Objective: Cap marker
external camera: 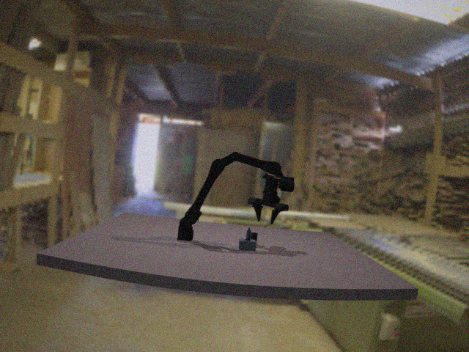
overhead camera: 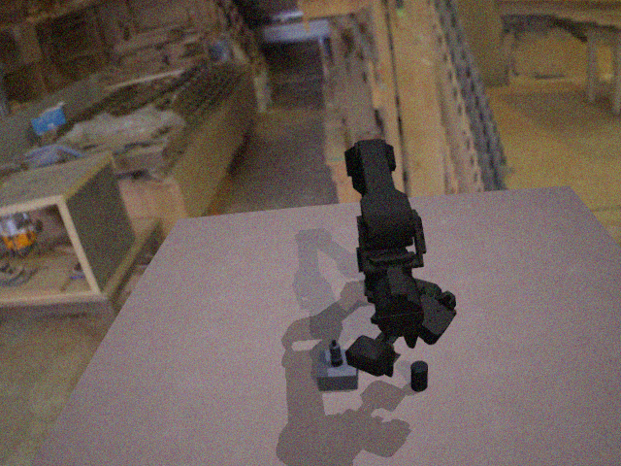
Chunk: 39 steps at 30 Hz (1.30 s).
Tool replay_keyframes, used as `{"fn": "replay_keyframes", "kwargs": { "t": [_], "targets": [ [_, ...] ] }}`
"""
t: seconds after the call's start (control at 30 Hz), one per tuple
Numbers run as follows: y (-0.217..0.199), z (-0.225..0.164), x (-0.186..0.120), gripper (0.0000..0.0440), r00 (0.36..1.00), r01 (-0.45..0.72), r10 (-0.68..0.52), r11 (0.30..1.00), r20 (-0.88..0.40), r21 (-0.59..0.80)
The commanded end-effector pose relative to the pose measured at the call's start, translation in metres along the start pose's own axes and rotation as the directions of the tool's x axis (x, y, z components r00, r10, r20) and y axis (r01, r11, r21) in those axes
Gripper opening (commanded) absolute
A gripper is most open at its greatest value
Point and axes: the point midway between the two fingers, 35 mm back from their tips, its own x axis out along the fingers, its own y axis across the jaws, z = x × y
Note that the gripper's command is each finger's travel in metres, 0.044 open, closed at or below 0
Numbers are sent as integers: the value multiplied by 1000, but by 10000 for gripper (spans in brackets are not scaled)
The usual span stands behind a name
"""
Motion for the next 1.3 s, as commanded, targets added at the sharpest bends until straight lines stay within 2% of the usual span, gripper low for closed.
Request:
{"fn": "replay_keyframes", "kwargs": {
  "t": [0.0, 0.63, 1.27],
  "targets": [
    [5, 0, 9, 321, 999, -24, 23, 1000, -29, -4],
    [33, 5, 44, 305, 987, -114, 104, 991, -120, -74],
    [47, 4, 87, 272, 977, -160, 131, 972, -167, -171]
  ]
}}
